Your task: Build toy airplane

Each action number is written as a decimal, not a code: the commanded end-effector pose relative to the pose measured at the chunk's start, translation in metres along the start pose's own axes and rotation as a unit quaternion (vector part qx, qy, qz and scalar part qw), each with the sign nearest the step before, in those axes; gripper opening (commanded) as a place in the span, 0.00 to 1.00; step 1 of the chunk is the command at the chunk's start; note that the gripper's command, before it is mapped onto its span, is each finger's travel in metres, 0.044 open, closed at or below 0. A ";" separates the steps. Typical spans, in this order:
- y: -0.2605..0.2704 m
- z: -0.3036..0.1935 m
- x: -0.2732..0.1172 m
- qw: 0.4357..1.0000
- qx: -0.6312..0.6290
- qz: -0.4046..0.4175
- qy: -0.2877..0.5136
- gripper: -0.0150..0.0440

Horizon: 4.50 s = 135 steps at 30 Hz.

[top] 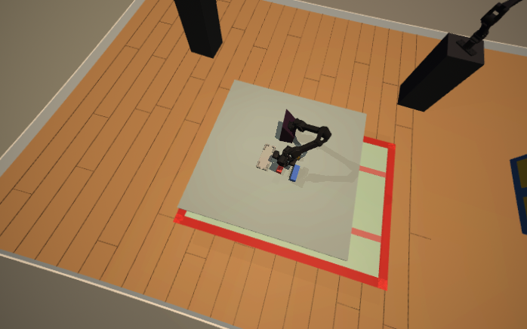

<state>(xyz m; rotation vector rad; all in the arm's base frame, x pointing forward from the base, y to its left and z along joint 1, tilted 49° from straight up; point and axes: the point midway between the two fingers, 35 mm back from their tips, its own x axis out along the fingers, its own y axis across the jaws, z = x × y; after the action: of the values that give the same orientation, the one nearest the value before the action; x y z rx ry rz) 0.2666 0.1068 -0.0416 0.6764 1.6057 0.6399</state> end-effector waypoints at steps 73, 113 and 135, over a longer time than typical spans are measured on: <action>-0.005 0.003 -0.046 1.000 0.010 -0.004 0.005 0.25; -0.068 0.005 -0.063 1.000 -0.030 -0.001 0.006 0.25; -0.132 -0.003 -0.031 0.997 -0.071 -0.001 0.006 0.25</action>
<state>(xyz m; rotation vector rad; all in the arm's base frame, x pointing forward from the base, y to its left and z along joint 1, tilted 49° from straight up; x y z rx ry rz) 0.2605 -0.0016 -0.1051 0.5812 1.5612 0.7392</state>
